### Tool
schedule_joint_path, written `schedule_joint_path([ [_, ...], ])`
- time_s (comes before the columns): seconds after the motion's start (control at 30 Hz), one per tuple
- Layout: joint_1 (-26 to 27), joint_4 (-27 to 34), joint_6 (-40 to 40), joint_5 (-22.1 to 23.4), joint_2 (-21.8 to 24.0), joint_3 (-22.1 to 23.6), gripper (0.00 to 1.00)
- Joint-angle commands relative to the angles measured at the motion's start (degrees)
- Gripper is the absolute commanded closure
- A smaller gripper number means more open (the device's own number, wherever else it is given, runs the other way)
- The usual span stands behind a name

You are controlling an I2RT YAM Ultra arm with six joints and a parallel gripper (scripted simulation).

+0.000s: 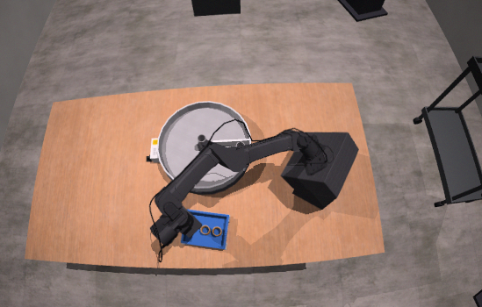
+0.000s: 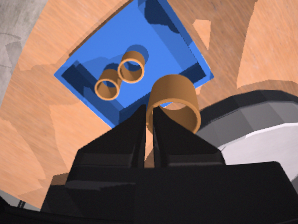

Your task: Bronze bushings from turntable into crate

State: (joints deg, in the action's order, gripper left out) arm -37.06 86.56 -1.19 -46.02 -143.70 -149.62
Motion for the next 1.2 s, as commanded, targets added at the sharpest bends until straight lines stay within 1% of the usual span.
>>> schedule_joint_path([
  [0.0, -2.8, 1.1, -0.4, -0.7, 0.4, -2.3, 1.0],
  [1.17, -2.9, 1.6, -0.3, -0.6, -0.1, -3.2, 1.0],
])
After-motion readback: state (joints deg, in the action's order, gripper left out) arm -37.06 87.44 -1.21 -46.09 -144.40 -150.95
